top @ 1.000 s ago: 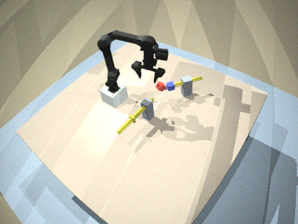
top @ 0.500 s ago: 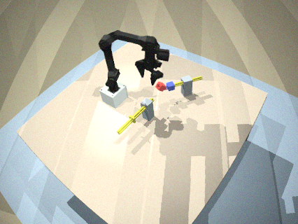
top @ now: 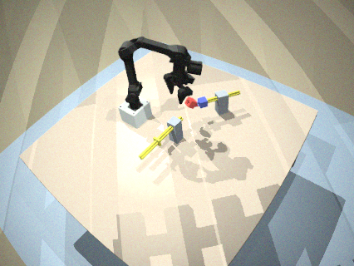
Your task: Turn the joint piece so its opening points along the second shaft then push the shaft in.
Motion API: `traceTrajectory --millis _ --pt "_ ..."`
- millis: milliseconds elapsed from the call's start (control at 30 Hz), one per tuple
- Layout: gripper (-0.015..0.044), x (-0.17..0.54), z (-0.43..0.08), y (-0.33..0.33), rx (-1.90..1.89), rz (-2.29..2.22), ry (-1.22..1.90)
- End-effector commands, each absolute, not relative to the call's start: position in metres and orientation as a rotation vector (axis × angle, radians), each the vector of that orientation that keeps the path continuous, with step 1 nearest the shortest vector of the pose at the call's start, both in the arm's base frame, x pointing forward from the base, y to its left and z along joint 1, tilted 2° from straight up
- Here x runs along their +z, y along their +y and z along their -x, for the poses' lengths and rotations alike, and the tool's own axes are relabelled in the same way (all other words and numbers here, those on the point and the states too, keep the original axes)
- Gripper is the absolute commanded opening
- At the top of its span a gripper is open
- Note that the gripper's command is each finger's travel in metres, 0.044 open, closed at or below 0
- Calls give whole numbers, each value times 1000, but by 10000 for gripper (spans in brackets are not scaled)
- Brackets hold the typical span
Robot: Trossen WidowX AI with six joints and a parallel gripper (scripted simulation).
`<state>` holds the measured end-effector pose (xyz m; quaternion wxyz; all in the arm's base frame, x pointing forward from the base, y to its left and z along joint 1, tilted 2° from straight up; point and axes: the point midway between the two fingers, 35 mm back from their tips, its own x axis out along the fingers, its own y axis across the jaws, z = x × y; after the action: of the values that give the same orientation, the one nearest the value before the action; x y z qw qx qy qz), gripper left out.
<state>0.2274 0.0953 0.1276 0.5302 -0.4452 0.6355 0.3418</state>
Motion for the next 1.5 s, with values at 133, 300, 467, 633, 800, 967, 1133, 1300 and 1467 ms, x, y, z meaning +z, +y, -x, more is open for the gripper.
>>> traceTrajectory --millis 133,300,467,633,800,967,1133,1300,1467 --pt "440 91 -229 95 811 1063 1526" --pt "440 68 -228 94 811 1061 1527" --pt "440 61 -229 95 811 1060 1527" --pt "440 62 -238 114 815 1059 1523" --pt "440 62 -245 133 815 1058 1522" --pt "440 61 -252 152 814 1057 1522" --pt "440 60 -253 158 814 1057 1522" --pt "440 52 -253 156 814 1057 1522" --pt "440 44 -253 155 814 1057 1522"
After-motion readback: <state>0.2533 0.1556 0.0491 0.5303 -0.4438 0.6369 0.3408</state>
